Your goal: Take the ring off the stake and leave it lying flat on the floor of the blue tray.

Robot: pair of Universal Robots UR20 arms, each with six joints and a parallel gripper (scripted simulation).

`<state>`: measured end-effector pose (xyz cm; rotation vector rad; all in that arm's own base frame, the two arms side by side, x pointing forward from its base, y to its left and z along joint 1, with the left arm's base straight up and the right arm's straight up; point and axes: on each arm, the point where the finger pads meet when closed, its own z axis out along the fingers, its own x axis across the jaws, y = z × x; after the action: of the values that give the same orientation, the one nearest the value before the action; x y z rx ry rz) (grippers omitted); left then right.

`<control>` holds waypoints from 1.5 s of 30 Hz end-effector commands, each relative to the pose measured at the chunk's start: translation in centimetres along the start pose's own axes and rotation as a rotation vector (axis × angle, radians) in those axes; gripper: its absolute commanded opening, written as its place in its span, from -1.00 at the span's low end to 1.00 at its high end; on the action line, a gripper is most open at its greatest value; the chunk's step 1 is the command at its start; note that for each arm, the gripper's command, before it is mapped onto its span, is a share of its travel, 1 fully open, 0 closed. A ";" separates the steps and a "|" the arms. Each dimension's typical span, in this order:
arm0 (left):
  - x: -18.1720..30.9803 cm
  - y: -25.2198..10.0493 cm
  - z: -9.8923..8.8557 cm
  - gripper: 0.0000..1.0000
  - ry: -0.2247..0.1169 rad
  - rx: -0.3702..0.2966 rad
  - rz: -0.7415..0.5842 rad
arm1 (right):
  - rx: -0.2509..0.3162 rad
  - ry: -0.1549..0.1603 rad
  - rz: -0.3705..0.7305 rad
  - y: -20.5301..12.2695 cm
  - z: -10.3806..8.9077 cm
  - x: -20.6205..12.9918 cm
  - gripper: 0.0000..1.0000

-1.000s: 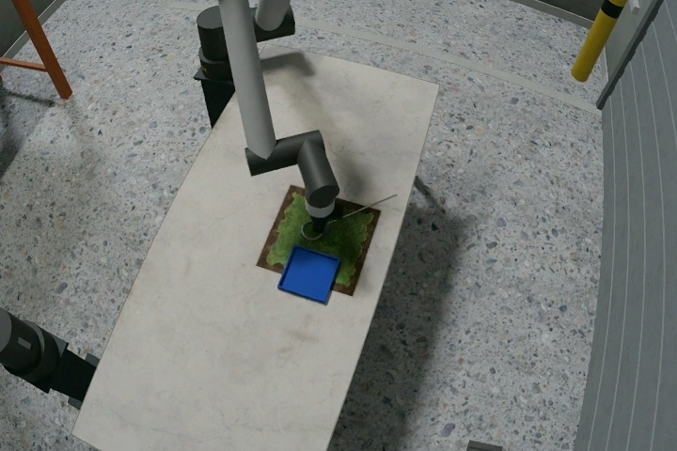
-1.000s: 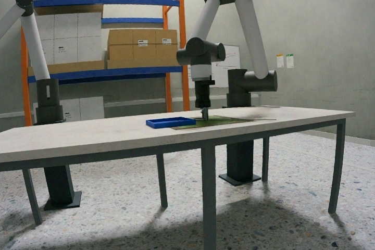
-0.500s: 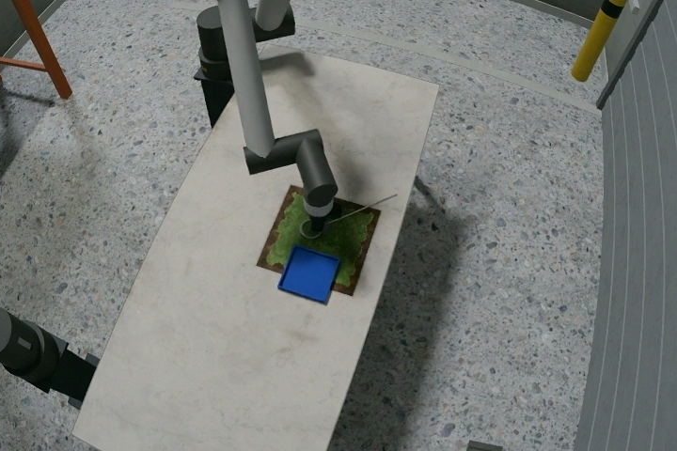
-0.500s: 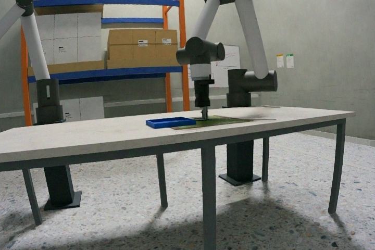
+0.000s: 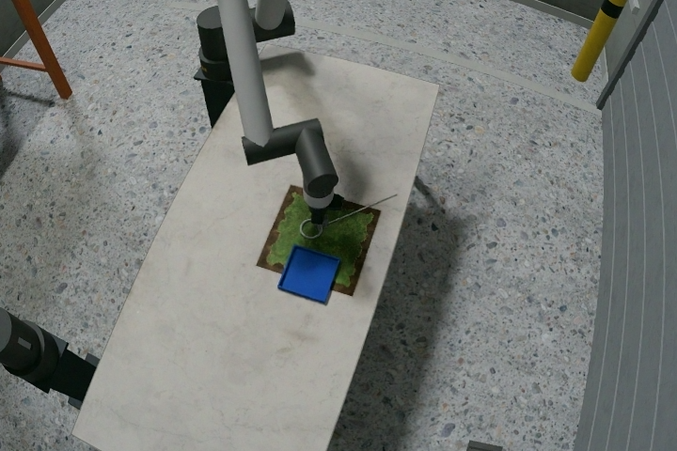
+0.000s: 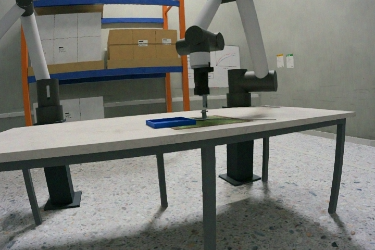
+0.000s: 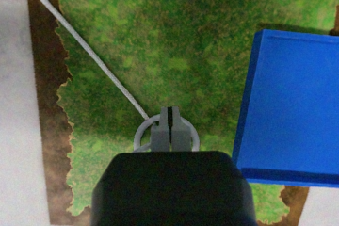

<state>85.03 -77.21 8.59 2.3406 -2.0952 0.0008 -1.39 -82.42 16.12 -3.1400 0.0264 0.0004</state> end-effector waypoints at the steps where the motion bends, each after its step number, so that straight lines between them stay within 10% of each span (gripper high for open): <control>1: 0.1 0.0 -1.5 -1.00 0.001 0.001 0.000 | -0.001 0.000 0.000 0.1 -0.1 0.0 1.00; 45: 0.1 0.0 -2.6 -1.00 0.001 0.001 0.005 | -0.001 0.000 0.000 0.1 -0.1 0.0 1.00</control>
<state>85.02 -77.20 11.09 2.3407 -2.0953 -0.0002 -1.39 -82.42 16.12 -3.1400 0.0264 0.0004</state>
